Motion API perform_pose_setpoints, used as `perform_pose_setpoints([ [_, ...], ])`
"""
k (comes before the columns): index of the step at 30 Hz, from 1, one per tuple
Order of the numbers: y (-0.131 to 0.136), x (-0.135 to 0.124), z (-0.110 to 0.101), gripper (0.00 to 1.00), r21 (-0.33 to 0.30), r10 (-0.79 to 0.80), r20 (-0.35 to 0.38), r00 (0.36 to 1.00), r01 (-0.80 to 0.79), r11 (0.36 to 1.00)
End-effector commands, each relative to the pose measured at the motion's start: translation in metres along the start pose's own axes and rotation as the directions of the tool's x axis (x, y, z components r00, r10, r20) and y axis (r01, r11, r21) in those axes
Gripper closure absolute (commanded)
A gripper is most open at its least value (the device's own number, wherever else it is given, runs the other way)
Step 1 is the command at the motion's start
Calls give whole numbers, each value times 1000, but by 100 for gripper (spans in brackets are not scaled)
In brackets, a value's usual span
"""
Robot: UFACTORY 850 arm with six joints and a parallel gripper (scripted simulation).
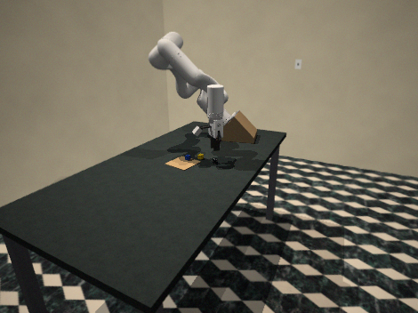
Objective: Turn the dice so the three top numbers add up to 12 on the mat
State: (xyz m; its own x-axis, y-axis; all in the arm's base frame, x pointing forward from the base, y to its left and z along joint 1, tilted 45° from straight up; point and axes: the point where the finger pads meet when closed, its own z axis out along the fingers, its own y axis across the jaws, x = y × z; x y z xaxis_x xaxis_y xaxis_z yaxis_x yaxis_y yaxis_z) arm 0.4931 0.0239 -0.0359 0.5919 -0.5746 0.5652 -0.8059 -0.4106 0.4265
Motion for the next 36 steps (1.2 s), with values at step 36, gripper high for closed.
perform_pose_setpoints([
  [36,-2,1,35,58,1,0,0,1000,0,1000],
])
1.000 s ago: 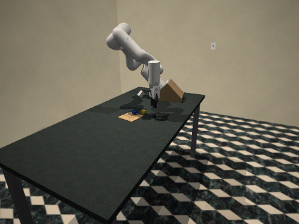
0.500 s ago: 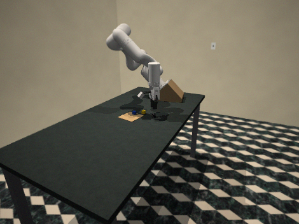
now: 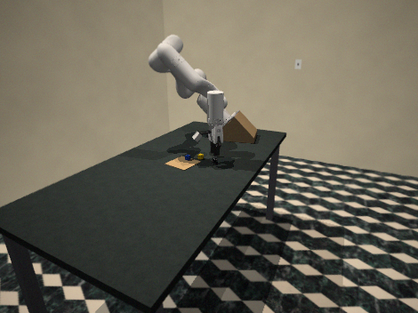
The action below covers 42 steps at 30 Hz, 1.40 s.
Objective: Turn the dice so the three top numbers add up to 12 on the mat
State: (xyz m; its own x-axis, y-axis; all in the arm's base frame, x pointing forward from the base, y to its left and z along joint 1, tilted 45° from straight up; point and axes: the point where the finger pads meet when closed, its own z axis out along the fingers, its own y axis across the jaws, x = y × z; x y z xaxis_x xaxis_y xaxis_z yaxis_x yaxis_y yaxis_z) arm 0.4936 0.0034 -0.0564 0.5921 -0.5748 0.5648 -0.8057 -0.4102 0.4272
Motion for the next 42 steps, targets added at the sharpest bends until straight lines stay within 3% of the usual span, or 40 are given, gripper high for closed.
perform_pose_setpoints([
  [1,-1,0,7,58,2,1,-1,1000,-1,1000],
  [18,-1,1,21,58,2,1,-1,1000,-1,1000],
  [42,-1,1,22,58,2,1,-1,1000,-1,1000],
])
